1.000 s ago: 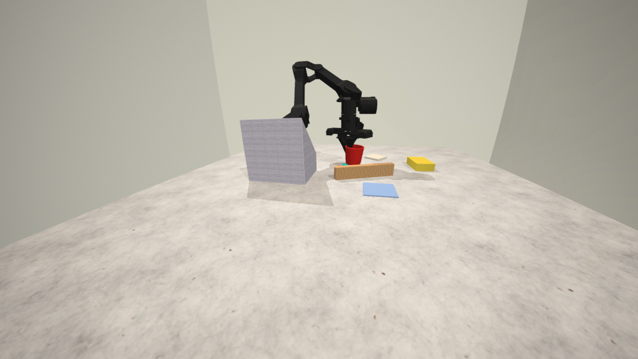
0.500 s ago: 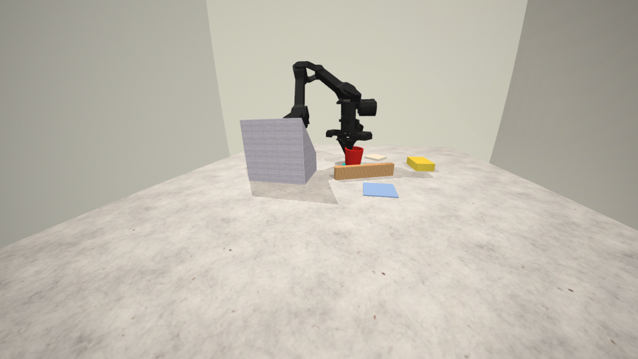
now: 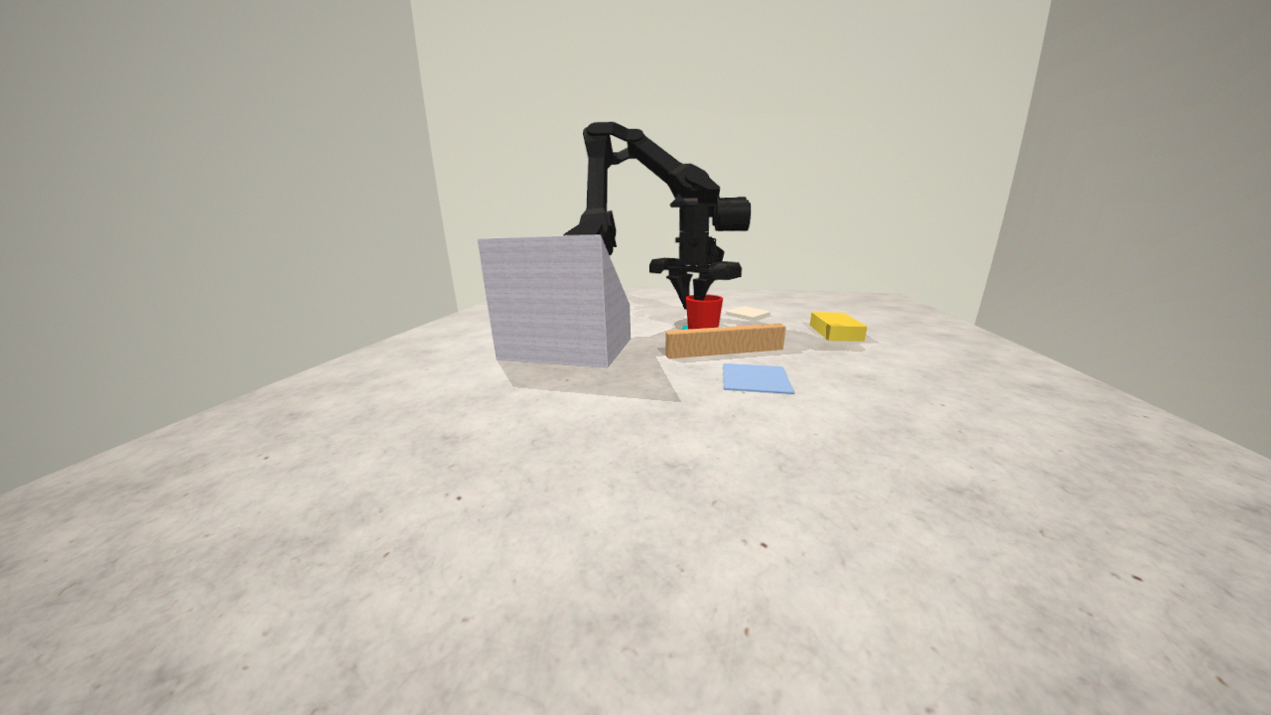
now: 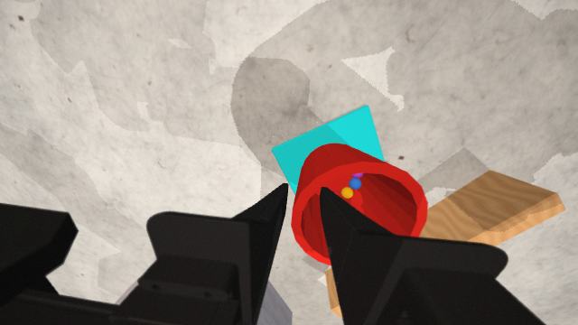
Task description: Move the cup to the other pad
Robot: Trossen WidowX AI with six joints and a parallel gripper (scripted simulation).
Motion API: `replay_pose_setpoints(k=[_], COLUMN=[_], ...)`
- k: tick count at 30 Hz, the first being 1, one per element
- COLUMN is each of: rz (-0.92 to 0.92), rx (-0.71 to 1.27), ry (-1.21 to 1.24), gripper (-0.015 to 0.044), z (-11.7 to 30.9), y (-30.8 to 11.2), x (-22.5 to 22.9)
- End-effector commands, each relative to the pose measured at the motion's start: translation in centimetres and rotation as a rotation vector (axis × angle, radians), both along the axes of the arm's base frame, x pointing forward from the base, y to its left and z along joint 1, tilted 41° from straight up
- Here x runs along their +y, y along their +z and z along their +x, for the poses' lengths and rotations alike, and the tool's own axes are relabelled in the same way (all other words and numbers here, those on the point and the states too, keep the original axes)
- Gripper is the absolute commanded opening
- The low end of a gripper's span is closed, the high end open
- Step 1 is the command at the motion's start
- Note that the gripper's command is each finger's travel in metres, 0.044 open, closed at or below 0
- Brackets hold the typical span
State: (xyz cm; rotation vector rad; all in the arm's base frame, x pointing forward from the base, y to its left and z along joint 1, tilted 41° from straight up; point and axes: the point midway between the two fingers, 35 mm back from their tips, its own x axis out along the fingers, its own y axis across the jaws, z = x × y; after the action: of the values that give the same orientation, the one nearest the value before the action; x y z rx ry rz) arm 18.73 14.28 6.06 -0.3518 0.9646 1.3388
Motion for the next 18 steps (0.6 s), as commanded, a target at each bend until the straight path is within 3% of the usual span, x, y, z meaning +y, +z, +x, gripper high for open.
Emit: replay_pose_setpoints(k=[1, 18], rz=[0.0, -0.004], rx=[-0.001, 0.0], ry=[0.001, 0.0], gripper=[0.0128, 0.0128], z=[0.0, 0.3], y=[0.1, 1.3], x=[0.0, -1.3])
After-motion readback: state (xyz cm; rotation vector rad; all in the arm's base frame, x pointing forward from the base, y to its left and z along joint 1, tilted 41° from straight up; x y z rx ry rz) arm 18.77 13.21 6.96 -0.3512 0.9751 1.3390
